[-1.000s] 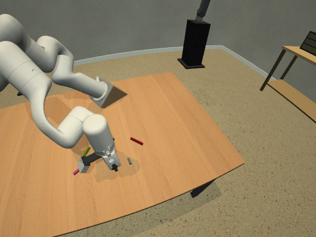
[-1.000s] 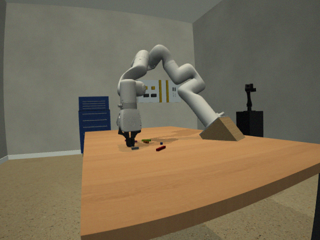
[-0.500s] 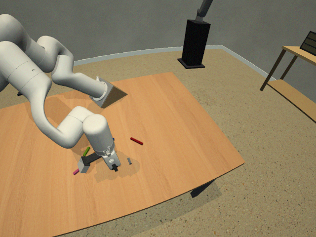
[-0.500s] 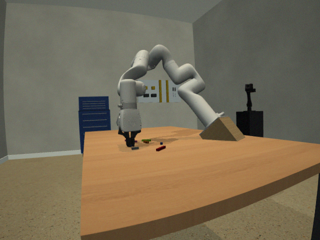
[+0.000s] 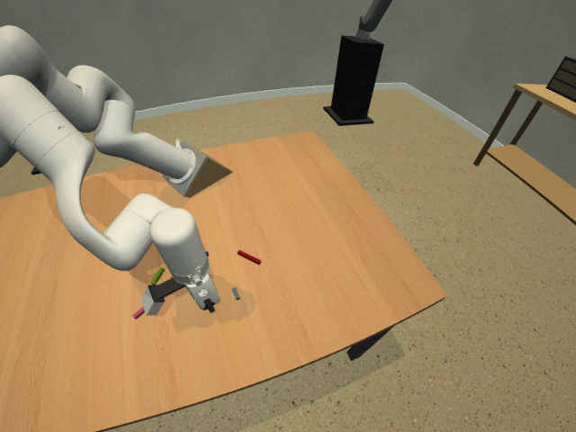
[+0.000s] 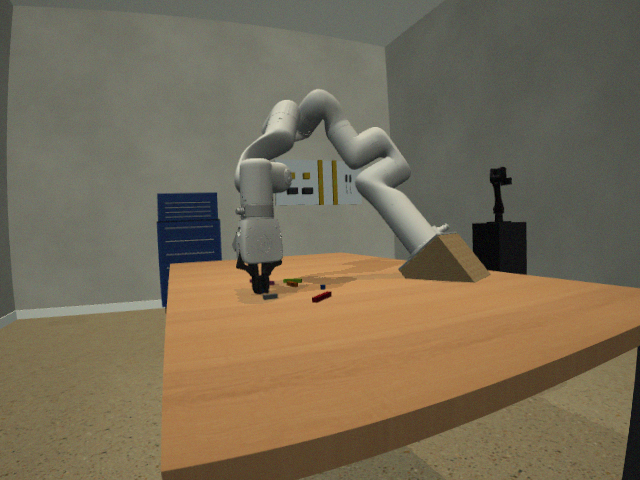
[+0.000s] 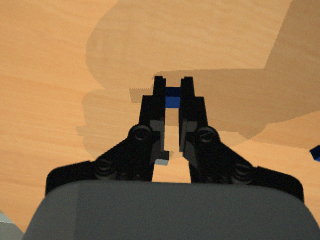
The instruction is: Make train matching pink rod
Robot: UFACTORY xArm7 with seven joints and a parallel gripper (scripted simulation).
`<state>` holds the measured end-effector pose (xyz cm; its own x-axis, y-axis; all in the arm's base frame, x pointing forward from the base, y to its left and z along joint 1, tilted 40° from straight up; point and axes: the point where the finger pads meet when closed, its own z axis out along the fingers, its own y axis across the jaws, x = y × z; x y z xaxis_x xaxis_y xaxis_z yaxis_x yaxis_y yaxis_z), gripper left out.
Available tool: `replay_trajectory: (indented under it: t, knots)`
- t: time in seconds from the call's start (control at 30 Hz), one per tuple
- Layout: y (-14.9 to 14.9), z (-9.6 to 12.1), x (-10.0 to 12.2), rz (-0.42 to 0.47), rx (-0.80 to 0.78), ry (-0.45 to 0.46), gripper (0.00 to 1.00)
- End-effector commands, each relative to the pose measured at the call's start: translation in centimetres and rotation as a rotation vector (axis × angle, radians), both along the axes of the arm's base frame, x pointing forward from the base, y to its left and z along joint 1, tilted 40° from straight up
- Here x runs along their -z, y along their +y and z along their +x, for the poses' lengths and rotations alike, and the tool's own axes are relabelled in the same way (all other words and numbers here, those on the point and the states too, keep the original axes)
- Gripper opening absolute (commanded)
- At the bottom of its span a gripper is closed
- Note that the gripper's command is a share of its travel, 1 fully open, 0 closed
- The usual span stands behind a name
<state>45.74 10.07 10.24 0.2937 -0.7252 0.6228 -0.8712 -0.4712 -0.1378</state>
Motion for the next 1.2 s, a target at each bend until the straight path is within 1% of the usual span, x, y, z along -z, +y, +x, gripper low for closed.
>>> replay_trajectory:
  t: [0.0,0.17,0.27,0.5,0.57,0.7,0.8,1.17]
  knots:
    - [0.2,0.0,-0.1,0.002,-0.003,-0.002,0.04]
    - [0.7,-0.4,-0.8,0.002,-0.003,-0.002,0.04]
    - [1.5,-1.0,-2.1,0.002,-0.003,-0.002,0.04]
    - [4.1,-3.0,-6.1,0.002,-0.003,-0.002,0.04]
    - [4.1,-3.0,-6.1,0.002,-0.003,-0.002,0.04]
    - [5.0,-3.8,-7.5,0.002,-0.003,-0.002,0.04]
    - [5.2,-3.9,-7.8,0.002,-0.003,-0.002,0.04]
    - [5.2,-4.1,-7.7,0.004,0.001,-0.004,0.04]
